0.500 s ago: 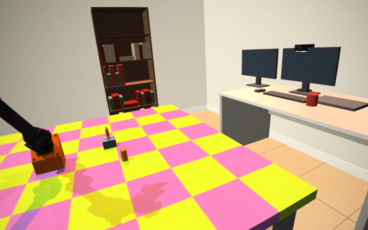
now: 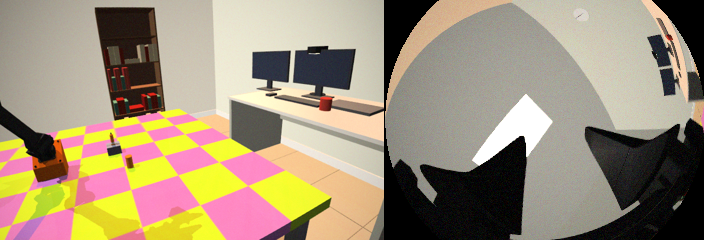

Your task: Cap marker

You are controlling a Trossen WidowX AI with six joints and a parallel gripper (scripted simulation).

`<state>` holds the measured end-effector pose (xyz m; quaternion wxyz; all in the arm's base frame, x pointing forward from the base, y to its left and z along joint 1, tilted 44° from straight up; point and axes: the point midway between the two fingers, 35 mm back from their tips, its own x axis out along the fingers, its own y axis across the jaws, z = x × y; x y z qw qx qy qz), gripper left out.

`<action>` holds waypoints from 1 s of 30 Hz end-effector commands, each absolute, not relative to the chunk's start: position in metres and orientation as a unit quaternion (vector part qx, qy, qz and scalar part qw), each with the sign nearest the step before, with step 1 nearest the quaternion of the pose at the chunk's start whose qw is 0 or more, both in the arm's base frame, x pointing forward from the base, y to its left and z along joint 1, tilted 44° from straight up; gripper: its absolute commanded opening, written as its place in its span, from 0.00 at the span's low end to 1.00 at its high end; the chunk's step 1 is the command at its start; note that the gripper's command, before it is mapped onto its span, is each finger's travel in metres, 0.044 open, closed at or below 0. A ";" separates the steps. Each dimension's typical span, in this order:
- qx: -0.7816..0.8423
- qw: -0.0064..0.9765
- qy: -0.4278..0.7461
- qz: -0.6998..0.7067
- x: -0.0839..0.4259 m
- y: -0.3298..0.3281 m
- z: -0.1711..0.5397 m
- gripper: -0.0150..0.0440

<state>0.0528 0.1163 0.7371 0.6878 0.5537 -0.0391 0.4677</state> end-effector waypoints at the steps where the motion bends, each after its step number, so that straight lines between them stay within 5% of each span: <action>1: 0.615 0.654 -0.074 0.435 0.104 0.063 0.740 0.67; 15: 0.736 0.629 -0.118 0.218 0.272 -0.049 0.659 0.67; 30: 0.718 0.694 -0.032 -0.041 0.389 -0.077 0.507 0.67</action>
